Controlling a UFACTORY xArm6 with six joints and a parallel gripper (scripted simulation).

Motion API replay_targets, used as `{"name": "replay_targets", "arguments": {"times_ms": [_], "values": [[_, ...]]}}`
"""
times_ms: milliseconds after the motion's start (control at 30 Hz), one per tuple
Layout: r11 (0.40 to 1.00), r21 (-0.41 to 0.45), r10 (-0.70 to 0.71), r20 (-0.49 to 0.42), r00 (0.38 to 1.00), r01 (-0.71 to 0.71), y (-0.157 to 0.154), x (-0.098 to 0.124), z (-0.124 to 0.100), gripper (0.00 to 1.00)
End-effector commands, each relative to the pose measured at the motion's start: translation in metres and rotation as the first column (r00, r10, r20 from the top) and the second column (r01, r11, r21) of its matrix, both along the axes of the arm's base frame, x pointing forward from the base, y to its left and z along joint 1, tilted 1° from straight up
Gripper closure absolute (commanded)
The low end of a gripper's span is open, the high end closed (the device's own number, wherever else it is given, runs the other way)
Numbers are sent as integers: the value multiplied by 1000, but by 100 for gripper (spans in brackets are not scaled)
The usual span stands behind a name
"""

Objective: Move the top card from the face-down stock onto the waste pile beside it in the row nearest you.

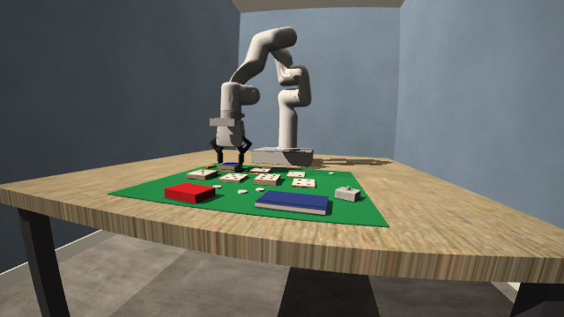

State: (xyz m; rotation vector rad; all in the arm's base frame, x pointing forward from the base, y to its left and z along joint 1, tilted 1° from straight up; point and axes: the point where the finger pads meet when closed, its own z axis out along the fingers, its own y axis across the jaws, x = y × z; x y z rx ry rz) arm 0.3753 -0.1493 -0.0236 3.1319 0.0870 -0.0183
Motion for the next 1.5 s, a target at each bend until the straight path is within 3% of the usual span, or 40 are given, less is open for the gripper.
{"name": "replay_targets", "arguments": {"times_ms": [0, 400, 433, 1467], "values": [[1000, -2, 0, 4, 1000, 0, -1, 2, 1, 13], [1000, -2, 0, 4, 1000, 0, -1, 2, 0, 13], [1000, -2, 0, 4, 1000, 0, -1, 2, 0, 25], [1000, -2, 0, 4, 1000, 0, -1, 2, 0, 26]]}}
